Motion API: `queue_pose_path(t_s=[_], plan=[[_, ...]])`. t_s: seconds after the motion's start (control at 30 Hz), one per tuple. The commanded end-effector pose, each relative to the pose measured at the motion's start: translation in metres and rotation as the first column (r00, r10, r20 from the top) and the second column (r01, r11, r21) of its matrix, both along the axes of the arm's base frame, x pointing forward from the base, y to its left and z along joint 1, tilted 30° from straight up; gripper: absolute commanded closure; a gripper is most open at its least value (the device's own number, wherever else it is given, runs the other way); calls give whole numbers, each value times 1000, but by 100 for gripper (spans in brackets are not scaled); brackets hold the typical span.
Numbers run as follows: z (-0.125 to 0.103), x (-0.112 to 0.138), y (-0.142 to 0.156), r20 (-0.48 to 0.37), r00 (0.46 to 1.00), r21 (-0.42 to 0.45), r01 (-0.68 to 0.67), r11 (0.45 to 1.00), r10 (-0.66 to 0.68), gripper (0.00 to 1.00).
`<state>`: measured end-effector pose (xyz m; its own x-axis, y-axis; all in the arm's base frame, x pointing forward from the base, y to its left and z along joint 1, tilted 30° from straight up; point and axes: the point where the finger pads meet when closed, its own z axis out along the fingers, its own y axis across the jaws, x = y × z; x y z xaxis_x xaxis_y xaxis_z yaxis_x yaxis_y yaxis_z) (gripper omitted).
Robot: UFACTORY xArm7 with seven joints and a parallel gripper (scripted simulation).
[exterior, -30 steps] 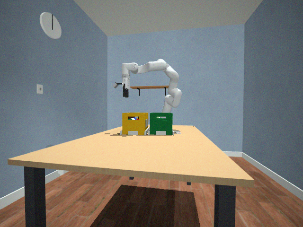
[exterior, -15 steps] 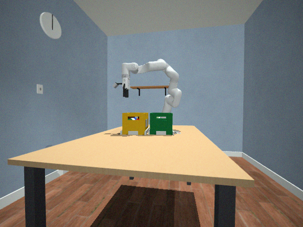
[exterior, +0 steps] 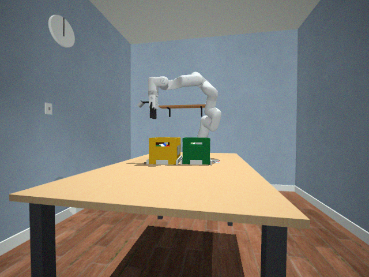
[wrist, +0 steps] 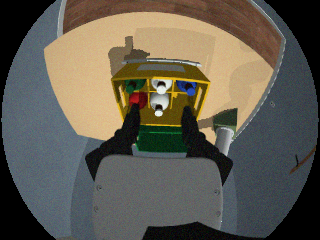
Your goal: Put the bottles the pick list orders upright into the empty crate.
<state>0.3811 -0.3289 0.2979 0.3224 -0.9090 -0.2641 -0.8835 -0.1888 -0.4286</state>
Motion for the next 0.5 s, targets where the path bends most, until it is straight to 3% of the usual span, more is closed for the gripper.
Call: queue_pose_path(t_s=[0.0, 0.13, 0.47], plan=[[2, 0, -2, 3, 1000, -3, 3, 1000, -3, 35], [1, -1, 3, 15, 1000, -15, -26, 1000, 26, 35], [-12, -4, 52, 113, 945, -142, -291, 946, 307, 35]])
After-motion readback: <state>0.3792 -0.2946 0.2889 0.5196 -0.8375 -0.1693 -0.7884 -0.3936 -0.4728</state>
